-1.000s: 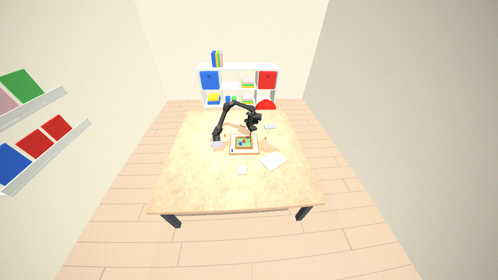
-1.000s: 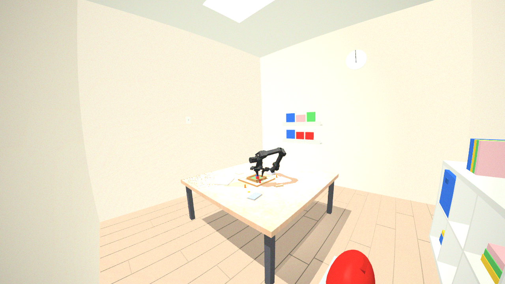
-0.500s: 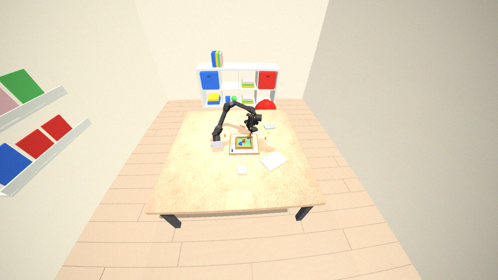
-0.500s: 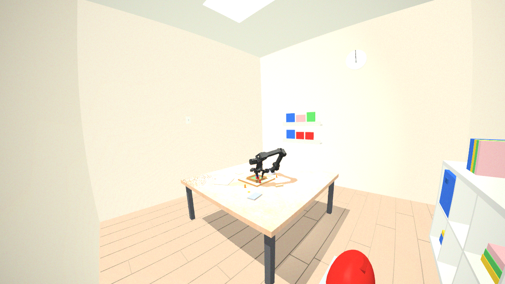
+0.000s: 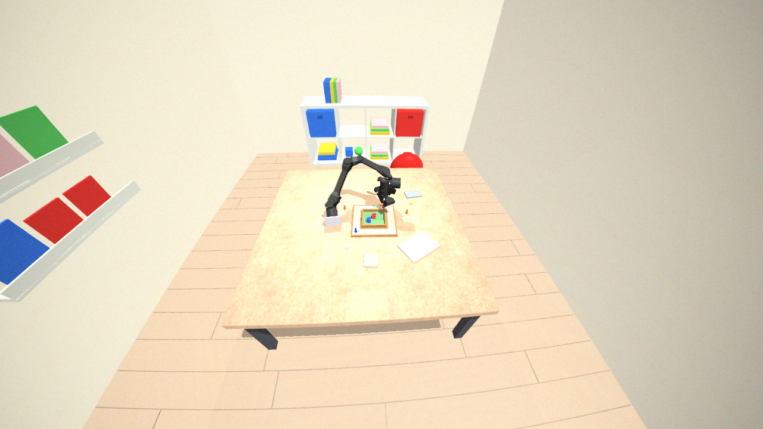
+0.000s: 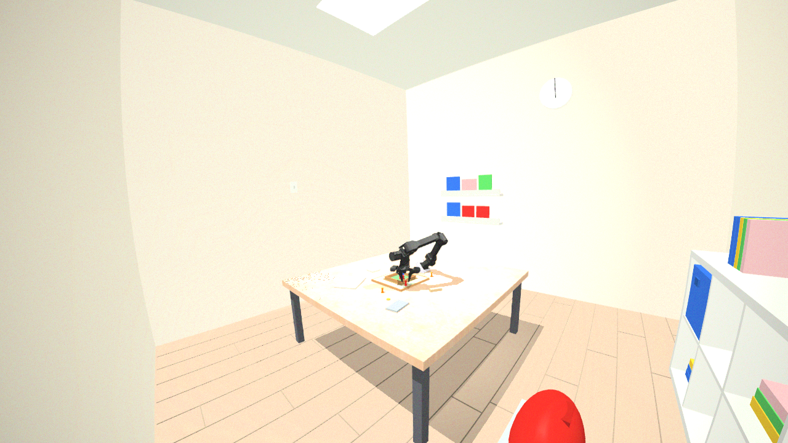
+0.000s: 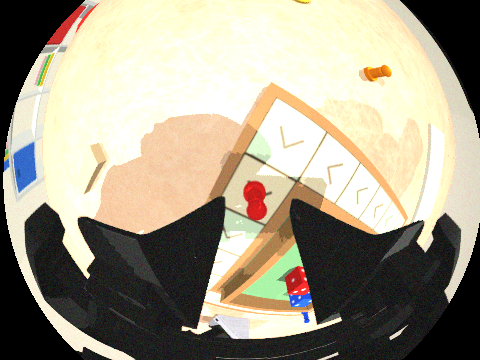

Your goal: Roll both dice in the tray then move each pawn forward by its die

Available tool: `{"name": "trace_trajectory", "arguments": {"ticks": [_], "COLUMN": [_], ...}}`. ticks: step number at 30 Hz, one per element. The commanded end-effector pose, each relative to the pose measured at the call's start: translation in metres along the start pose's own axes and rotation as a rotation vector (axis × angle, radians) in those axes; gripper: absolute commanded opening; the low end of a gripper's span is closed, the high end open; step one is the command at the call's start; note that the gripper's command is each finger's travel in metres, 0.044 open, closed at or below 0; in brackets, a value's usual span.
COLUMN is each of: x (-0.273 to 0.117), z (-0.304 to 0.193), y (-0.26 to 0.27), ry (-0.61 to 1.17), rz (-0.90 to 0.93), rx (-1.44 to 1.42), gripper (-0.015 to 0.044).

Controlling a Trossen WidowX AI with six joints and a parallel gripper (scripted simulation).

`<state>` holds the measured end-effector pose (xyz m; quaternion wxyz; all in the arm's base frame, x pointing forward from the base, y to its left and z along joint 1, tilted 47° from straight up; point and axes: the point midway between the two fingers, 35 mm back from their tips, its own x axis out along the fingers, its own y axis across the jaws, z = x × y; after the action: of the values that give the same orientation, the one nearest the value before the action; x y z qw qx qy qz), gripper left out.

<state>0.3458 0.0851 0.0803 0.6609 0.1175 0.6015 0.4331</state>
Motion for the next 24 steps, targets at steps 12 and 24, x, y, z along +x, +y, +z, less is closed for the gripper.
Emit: {"name": "trace_trajectory", "arguments": {"ticks": [12,24], "x": [0.0152,0.0152], "z": [-0.0017,-0.0017], "y": [0.0012,0.0012], "ry": [-0.001,-0.001], "rz": [0.007,0.007], "rx": [0.010,0.010], "gripper": [0.0095,0.0000]}}
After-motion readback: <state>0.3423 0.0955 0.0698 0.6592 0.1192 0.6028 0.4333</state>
